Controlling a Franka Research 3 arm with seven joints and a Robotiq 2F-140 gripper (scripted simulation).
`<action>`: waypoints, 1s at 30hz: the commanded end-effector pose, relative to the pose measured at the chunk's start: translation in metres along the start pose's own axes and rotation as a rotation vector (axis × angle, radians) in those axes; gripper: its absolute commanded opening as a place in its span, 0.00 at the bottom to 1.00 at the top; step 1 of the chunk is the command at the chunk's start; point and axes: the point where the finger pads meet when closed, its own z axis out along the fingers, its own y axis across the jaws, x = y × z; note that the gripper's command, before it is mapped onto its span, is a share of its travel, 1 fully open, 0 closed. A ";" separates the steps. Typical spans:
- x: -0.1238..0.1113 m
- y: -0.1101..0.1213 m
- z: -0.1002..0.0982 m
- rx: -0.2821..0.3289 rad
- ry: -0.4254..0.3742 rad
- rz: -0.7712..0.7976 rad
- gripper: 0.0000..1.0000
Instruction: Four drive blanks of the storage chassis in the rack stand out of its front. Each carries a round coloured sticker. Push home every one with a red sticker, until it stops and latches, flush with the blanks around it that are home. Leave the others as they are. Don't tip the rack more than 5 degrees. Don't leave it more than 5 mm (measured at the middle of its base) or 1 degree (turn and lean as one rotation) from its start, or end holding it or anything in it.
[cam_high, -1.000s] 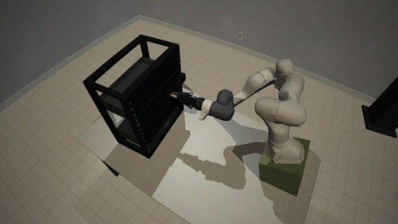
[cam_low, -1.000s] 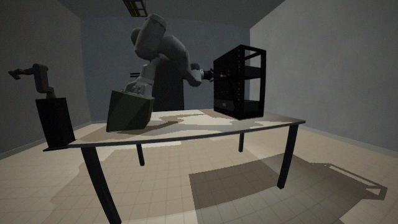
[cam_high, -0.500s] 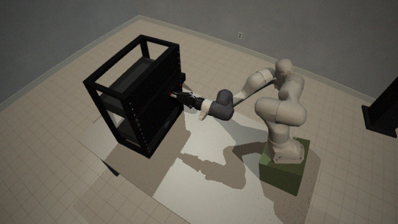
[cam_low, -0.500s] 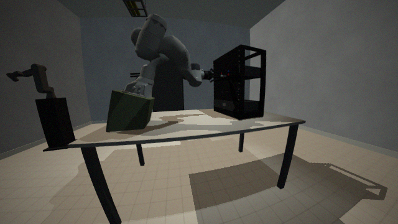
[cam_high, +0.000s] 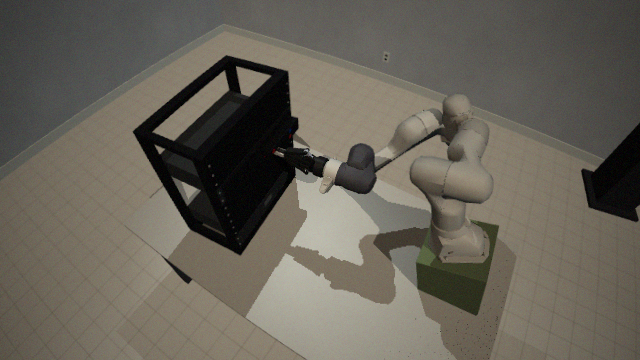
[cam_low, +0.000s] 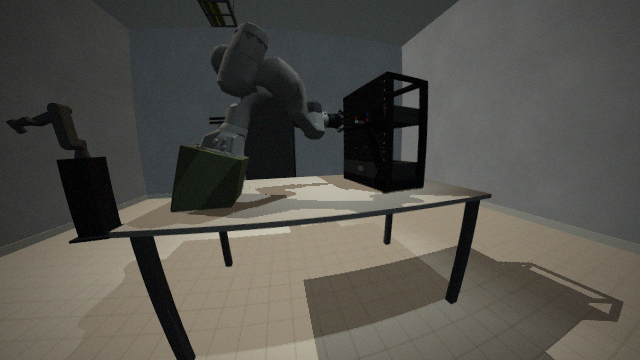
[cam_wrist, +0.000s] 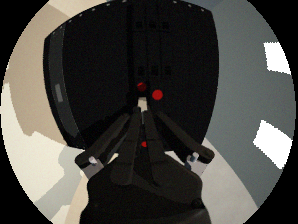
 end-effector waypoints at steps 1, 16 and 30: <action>-0.005 0.000 0.003 0.000 -0.008 -0.004 0.00; -0.005 0.000 0.003 0.000 -0.008 -0.004 0.00; -0.005 0.000 -0.009 0.000 -0.008 -0.004 0.00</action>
